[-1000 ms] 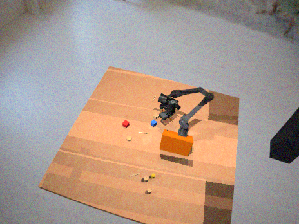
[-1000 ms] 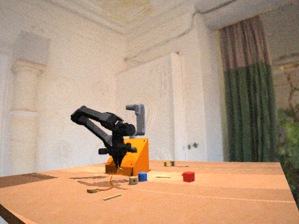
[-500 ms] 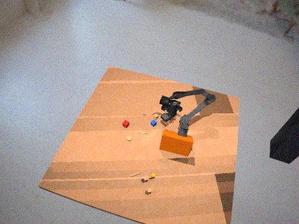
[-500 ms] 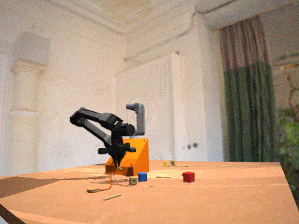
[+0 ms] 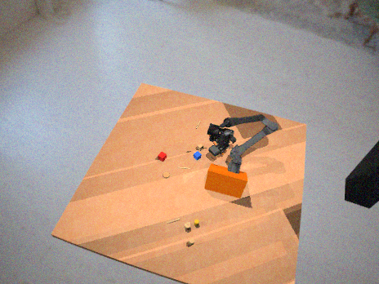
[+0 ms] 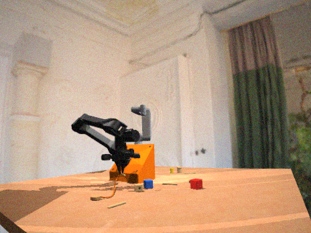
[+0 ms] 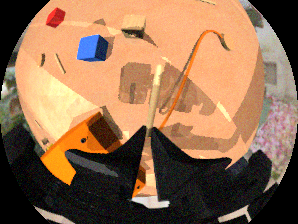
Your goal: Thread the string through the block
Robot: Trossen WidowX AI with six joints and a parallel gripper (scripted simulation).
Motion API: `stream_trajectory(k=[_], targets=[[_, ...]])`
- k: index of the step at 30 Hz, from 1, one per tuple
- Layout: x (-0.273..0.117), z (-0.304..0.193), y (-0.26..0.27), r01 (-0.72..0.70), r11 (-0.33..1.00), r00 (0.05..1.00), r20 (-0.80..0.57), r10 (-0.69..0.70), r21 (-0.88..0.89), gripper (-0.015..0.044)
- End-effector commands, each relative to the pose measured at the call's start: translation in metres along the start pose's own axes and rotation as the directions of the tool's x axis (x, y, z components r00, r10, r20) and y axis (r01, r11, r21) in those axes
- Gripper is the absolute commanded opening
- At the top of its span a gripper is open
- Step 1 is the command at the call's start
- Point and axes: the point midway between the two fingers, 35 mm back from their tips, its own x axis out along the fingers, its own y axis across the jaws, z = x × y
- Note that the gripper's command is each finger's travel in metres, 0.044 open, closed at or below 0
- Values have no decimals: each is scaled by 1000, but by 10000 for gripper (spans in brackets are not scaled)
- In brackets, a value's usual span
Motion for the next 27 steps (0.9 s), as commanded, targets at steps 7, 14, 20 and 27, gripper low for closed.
stream_trajectory(k=[7, 14, 20, 27], targets=[[2, -13, -1, 6, 1000, 1000, 0, -6, 1, 0], [3, -14, 0, 7, 1000, 1000, -3, -7, 0, 0], [7, -10, 5, 6, 1000, 1000, -3, -6, 1, 0], [13, -6, 12, 5, 1000, 1000, -3, -5, 1, 0]])
